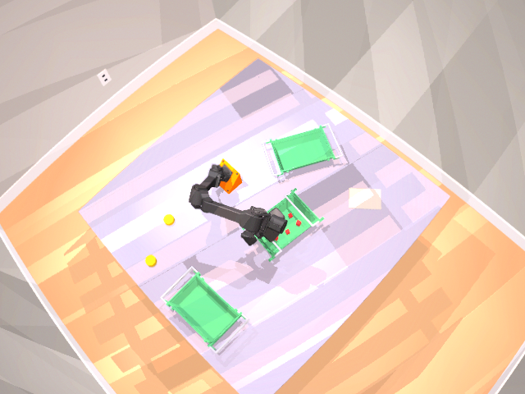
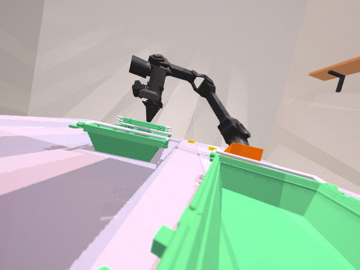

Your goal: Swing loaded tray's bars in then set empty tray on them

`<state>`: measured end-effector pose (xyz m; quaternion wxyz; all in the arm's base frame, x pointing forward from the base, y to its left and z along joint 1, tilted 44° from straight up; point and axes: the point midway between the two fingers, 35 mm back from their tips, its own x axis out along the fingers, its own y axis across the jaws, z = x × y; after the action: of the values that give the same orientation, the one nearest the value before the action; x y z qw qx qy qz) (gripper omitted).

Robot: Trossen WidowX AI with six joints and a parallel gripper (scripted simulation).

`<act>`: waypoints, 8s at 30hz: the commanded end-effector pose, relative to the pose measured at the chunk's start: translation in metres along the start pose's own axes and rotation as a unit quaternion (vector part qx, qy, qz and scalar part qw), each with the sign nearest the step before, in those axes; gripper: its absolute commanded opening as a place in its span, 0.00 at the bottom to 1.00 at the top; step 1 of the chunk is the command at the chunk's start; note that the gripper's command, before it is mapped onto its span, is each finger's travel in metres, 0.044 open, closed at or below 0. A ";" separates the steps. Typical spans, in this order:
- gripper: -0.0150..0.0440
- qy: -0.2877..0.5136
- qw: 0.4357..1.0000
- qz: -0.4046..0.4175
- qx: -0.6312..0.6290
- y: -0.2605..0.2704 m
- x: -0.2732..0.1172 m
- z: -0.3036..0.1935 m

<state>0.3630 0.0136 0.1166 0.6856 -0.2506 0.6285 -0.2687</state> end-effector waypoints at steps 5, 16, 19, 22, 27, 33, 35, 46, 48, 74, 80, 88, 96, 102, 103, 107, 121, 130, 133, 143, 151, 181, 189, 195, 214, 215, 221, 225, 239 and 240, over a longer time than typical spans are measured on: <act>0.26 0.000 1.000 0.000 0.000 0.000 0.000 0.000; 0.25 0.000 1.000 0.000 0.000 0.000 0.000 0.000; 0.25 0.000 1.000 0.000 0.000 0.000 0.000 0.000; 0.25 0.000 1.000 0.000 0.000 0.000 0.000 0.000; 0.25 0.000 1.000 0.000 0.000 0.000 0.000 0.000; 0.25 0.000 1.000 0.000 0.000 0.000 0.000 0.000; 0.25 0.000 1.000 0.000 0.000 0.000 0.000 0.000; 0.25 0.000 1.000 0.000 0.000 0.000 0.000 0.000; 0.25 0.000 1.000 0.000 0.000 0.000 0.000 0.000; 0.57 0.000 1.000 0.000 0.000 0.000 -0.002 0.000; 0.83 0.003 1.000 0.002 -0.019 0.010 -0.008 0.001; 1.00 -0.006 0.980 0.026 -0.197 0.132 -0.024 -0.006; 1.00 -0.009 0.936 0.031 -0.351 0.240 -0.031 -0.047; 1.00 -0.007 0.889 0.027 -0.457 0.307 -0.026 -0.095; 1.00 -0.006 0.880 0.026 -0.474 0.318 -0.024 -0.104; 1.00 -0.004 0.843 0.017 -0.537 0.356 -0.016 -0.143; 1.00 -0.005 0.831 0.011 -0.556 0.371 0.006 -0.156; 1.00 -0.005 0.831 0.010 -0.556 0.373 0.042 -0.154; 1.00 -0.005 0.831 0.010 -0.556 0.373 0.054 -0.154; 1.00 -0.005 0.831 0.010 -0.556 0.372 0.072 -0.155; 0.93 -0.005 0.831 0.010 -0.556 0.372 0.072 -0.155; 0.42 -0.005 0.831 0.010 -0.556 0.372 0.072 -0.155; 0.33 -0.005 0.831 0.010 -0.556 0.372 0.072 -0.155; 0.27 -0.005 0.831 0.010 -0.556 0.372 0.070 -0.155; 0.25 -0.004 0.831 0.011 -0.556 0.371 -0.008 -0.155; 0.25 -0.004 0.831 0.011 -0.556 0.371 -0.008 -0.155; 0.25 -0.004 0.831 0.011 -0.556 0.371 -0.008 -0.155; 0.25 -0.004 0.831 0.011 -0.556 0.371 -0.008 -0.155; 0.25 -0.004 0.831 0.011 -0.556 0.371 -0.008 -0.155; 0.25 -0.004 0.831 0.011 -0.556 0.371 -0.008 -0.155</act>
<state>0.2274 0.2807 -0.1497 0.4257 -0.5908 0.6731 0.1292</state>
